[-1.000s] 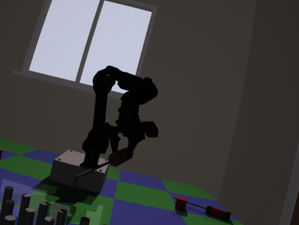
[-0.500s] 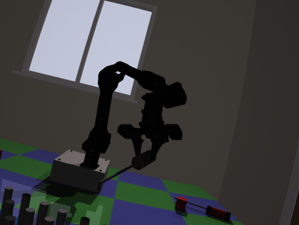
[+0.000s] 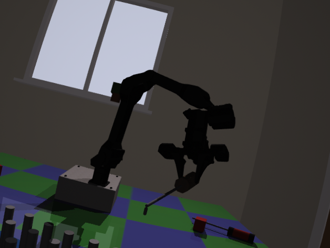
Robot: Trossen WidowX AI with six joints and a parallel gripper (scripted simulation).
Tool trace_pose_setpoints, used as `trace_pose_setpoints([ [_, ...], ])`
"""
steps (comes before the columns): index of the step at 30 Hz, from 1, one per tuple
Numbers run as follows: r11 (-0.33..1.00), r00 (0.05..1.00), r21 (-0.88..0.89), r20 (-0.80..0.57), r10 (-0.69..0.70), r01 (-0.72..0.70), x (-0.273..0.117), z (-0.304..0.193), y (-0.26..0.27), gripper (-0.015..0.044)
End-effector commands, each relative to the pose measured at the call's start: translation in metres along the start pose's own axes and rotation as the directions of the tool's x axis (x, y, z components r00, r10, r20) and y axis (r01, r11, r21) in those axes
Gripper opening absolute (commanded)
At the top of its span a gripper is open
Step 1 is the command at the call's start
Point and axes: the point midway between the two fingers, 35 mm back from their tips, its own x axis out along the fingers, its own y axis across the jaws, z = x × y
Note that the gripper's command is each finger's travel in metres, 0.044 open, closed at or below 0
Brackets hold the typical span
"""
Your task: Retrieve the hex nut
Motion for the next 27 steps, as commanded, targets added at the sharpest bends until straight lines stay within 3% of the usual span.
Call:
trace_pose_setpoints([
  [1,1.000,1.000,0.015,-0.023,-0.008,0.008,-0.004,0.014,-0.017,0.0000],
  [27,0.996,0.990,0.050,-0.126,-0.061,0.068,-0.016,0.134,-0.081,0.0000],
])
